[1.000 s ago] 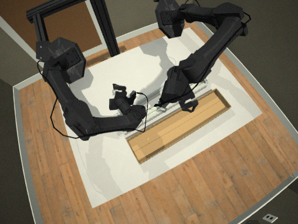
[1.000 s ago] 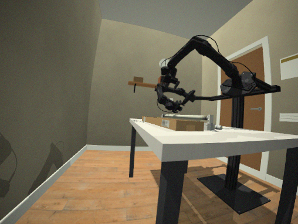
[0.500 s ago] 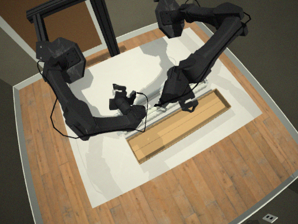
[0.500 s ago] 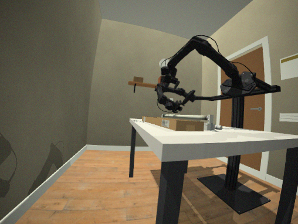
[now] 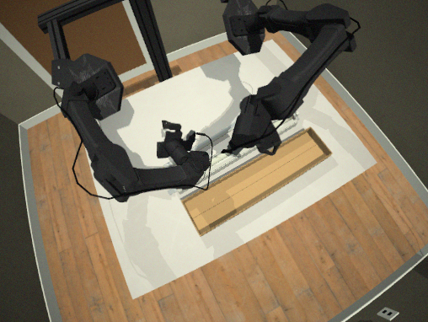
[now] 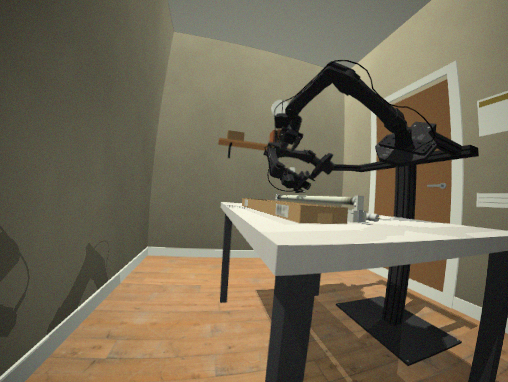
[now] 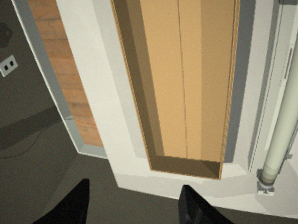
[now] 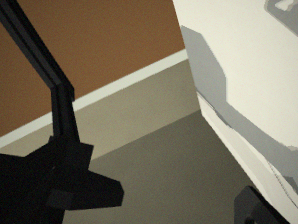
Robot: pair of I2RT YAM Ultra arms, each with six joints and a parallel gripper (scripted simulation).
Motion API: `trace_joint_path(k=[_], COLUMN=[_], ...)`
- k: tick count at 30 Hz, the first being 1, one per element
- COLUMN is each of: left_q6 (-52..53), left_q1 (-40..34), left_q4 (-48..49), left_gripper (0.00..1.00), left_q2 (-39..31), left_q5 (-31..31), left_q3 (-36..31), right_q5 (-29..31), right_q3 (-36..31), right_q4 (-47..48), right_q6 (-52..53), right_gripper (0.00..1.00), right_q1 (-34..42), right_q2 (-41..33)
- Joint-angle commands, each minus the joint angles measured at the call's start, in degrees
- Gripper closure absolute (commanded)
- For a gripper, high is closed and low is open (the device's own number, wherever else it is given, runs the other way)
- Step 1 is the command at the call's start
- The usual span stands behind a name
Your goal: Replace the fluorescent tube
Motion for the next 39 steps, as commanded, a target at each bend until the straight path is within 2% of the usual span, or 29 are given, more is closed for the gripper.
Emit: trace_joint_path(k=[1, 2, 3, 19, 22, 33, 35, 39], left_q6=[-0.1, -0.1, -0.1, -0.1, 0.2, 1.8, 1.8, 3.5], left_q1=[-1.7, -1.7, -1.7, -1.6, -1.3, 2.7, 2.7, 4.8], left_q4=[0.2, 0.2, 0.2, 0.1, 0.7, 5.4, 5.4, 9.1], left_gripper=[0.51, 0.51, 0.51, 0.51, 0.51, 0.51, 0.51, 0.51], left_q2=[-0.9, -0.9, -0.9, -0.5, -1.5, -4.1, -4.1, -6.0], left_q5=[-0.2, -0.2, -0.2, -0.1, 0.9, 5.6, 5.6, 8.2], left_q3=[0.4, 0.4, 0.4, 0.2, -0.9, -5.4, -5.4, -8.9], right_q5=[-0.5, -0.5, -0.5, -0.3, 1.2, 6.8, 6.8, 9.9], right_q3=[0.0, 0.0, 0.0, 0.0, -1.2, -4.6, -4.6, -7.2], right_q4=[0.3, 0.3, 0.3, 0.0, 2.5, 15.3, 15.3, 22.8], right_q6=[-0.2, -0.2, -0.2, -0.2, -1.4, -10.2, -10.2, -15.0], right_gripper=[0.0, 0.0, 0.51, 0.51, 0.51, 0.51, 0.51, 0.51], right_q1=[0.9, 0.9, 0.9, 0.6, 1.7, 3.9, 3.9, 5.1], right_q2=[-0.2, -0.2, -0.2, -0.3, -2.4, -3.1, -3.1, -4.3])
